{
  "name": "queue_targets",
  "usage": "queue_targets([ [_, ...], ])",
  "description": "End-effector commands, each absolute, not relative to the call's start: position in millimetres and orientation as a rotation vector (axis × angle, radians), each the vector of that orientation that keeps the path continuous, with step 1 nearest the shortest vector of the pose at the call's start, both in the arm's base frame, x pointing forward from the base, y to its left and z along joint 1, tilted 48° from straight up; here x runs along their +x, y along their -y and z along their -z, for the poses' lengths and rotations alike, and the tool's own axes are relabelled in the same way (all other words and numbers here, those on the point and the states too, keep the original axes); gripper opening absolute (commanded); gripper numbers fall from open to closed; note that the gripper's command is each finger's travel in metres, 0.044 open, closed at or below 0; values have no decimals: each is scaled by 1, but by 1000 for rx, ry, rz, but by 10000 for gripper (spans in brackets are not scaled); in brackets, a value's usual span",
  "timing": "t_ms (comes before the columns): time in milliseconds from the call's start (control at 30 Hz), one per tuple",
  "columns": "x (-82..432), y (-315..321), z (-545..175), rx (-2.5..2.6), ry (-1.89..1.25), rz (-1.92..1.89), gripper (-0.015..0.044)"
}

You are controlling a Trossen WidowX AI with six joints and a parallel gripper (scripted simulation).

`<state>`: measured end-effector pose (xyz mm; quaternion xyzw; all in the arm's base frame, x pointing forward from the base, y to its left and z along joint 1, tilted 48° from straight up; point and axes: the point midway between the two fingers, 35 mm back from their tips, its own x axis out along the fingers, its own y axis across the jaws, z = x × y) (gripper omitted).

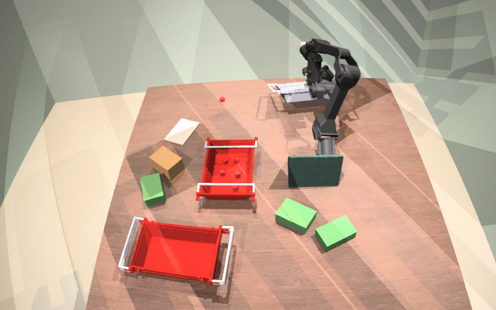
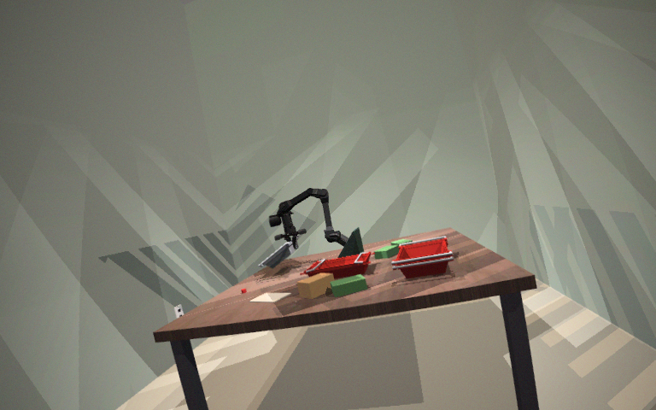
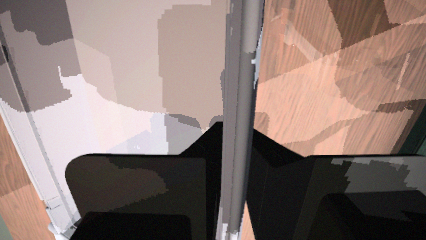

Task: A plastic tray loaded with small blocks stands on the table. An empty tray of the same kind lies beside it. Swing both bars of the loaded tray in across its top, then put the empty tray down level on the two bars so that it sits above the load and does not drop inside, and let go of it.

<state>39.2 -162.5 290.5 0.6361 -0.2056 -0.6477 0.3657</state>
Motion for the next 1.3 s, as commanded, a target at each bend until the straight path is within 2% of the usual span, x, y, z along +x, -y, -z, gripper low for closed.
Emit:
queue_targets([
  [0,39,162,-297,1631,544,1643,0],
  [400,41,163,-297,1633,536,1644,0],
  [1267,109,175,-278,1658,204,1663,0],
])
